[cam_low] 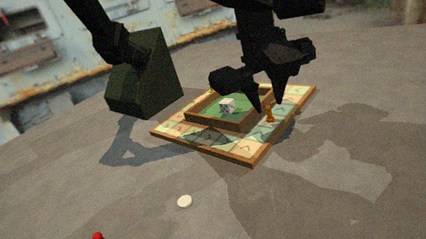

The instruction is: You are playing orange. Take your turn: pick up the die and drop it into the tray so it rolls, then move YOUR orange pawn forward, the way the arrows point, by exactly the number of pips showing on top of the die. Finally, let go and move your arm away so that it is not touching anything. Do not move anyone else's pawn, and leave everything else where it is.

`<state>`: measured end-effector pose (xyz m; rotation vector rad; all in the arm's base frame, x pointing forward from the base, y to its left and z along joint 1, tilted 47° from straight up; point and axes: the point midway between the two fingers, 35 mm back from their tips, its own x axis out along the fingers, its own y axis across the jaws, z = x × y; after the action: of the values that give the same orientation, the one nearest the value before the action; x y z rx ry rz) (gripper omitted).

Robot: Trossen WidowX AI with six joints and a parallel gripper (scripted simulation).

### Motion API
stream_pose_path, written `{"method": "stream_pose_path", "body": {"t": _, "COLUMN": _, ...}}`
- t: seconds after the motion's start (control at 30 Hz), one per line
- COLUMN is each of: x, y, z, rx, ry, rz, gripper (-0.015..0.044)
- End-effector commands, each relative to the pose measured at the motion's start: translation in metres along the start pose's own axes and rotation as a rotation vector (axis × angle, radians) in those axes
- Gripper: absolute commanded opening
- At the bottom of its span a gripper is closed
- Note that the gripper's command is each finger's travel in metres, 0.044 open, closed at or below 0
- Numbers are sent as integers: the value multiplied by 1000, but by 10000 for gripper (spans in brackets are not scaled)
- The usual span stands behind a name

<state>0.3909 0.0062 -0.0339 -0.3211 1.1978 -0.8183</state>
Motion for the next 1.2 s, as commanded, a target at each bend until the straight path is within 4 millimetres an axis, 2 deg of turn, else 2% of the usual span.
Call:
{"method": "stream_pose_path", "body": {"t": 0.0, "x": 6, "y": -1, "z": 0, "rx": -5, "ry": -3, "rz": -5, "gripper": 200}}
{"method": "stream_pose_path", "body": {"t": 0.33, "x": 20, "y": -1, "z": -1, "rx": -5, "ry": -3, "rz": -6, "gripper": 200}}
{"method": "stream_pose_path", "body": {"t": 0.5, "x": 20, "y": -1, "z": -1, "rx": -5, "ry": -3, "rz": -6, "gripper": 69}}
{"method": "stream_pose_path", "body": {"t": 0.87, "x": 19, "y": -1, "z": -1, "rx": -5, "ry": -3, "rz": -6, "gripper": 0}}
{"method": "stream_pose_path", "body": {"t": 0.93, "x": 10, "y": 0, "z": 1, "rx": -5, "ry": -3, "rz": -4, "gripper": 0}}
{"method": "stream_pose_path", "body": {"t": 1.17, "x": -39, "y": 6, "z": 4, "rx": -6, "ry": 0, "rz": 3, "gripper": 0}}
